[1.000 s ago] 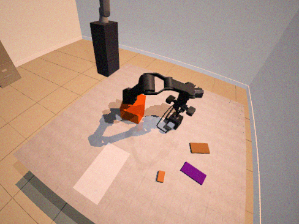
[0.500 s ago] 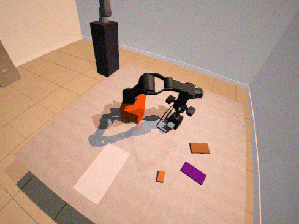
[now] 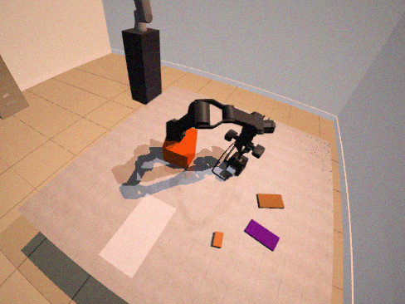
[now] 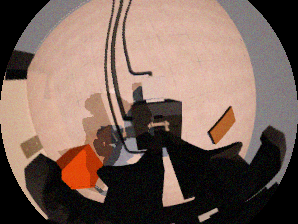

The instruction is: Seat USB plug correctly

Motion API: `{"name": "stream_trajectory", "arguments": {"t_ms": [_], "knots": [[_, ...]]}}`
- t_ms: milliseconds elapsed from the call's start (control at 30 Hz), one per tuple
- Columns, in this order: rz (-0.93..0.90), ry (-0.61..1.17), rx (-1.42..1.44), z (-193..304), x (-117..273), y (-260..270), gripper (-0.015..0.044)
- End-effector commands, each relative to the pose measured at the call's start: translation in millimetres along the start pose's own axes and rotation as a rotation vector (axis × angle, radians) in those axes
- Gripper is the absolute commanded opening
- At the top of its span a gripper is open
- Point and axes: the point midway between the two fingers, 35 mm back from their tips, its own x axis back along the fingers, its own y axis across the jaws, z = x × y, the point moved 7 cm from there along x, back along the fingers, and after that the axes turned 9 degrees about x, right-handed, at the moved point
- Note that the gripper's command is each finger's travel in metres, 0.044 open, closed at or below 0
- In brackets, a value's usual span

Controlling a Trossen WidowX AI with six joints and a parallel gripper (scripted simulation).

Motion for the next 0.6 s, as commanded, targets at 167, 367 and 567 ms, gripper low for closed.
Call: {"name": "stream_trajectory", "arguments": {"t_ms": [167, 367, 567], "knots": [[0.001, 0.003, 0.003, 0.5, -1.9, -0.2, 0.0], [0.001, 0.003, 0.003, 0.6, -2.6, -0.2, 0.0], [0.001, 0.003, 0.003, 0.7, -3.3, -0.2, 0.0]]}}
